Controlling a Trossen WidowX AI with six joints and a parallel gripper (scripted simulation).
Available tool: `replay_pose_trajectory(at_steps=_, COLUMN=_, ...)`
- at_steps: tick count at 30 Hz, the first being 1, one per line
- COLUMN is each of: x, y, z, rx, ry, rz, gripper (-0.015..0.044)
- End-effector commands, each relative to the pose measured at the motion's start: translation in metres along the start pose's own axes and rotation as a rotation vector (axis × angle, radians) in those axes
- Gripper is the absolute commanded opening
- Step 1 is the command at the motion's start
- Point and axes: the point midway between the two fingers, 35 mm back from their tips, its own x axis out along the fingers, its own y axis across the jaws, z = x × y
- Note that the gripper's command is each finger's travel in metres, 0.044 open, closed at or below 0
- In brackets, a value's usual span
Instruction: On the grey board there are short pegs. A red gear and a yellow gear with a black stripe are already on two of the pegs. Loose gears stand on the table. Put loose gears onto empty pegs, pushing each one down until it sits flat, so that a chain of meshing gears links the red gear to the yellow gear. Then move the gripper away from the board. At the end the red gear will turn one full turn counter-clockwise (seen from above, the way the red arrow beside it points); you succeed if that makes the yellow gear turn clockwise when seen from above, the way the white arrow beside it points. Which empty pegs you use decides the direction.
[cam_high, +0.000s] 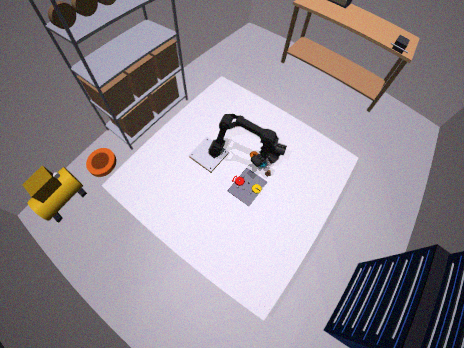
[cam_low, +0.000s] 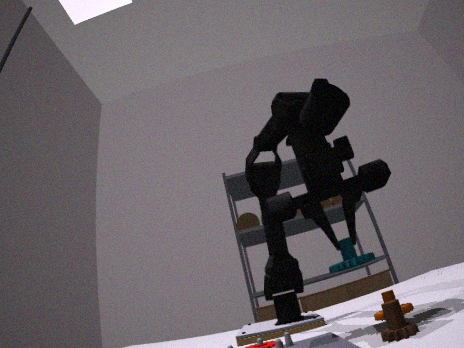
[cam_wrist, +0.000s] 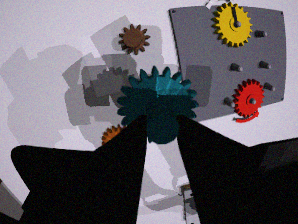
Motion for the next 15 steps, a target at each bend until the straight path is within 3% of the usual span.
replay_pose_trajectory(at_steps=1, x=-0.011, y=0.000, z=0.000, rx=-0.005, ry=-0.004, rz=0.006, gripper=0.0000)
replay_pose_trajectory(at_steps=15, x=-0.041, y=-0.005, z=-0.004, rx=-0.005, ry=-0.003, rz=0.006, gripper=0.0000)
